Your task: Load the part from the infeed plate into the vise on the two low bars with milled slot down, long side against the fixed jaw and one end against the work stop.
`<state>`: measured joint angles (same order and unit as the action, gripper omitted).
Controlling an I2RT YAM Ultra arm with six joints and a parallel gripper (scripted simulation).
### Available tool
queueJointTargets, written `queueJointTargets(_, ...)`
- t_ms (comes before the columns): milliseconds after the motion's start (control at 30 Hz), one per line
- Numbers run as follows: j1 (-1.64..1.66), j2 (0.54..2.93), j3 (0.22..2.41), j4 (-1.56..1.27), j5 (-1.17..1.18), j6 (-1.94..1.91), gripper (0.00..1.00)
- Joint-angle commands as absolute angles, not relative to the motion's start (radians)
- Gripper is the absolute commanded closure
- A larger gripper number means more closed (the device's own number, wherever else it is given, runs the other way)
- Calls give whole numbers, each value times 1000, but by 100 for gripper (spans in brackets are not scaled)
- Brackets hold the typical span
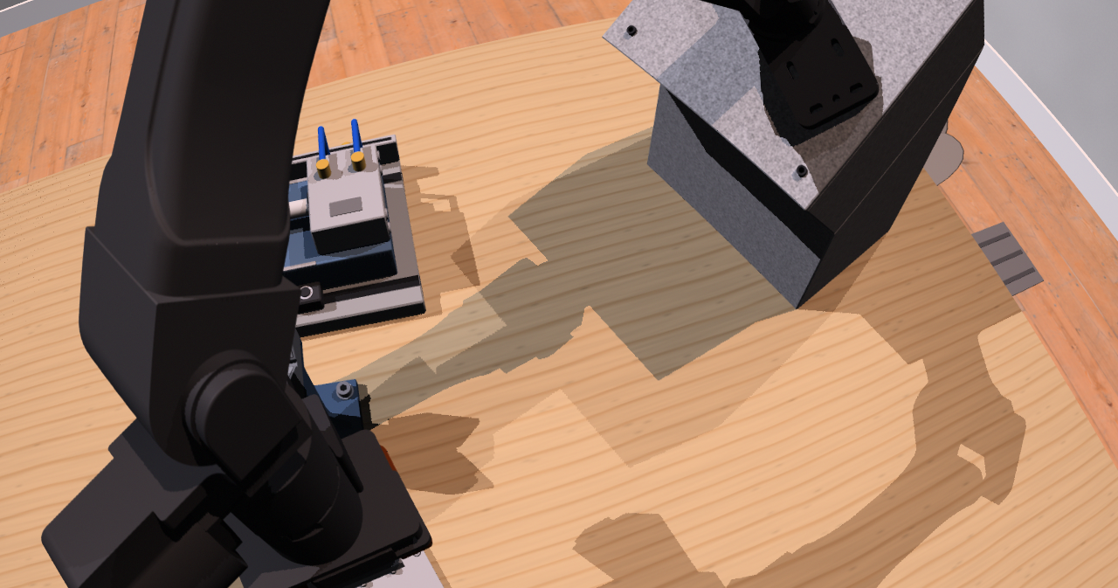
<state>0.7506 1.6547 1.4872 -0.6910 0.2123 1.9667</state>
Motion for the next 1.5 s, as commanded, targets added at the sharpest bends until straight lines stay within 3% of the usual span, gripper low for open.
queueJointTargets(0,776,1588,1530,-773,237,1985,100)
queueJointTargets(1467,822,1495,1609,-958,267,2021,100)
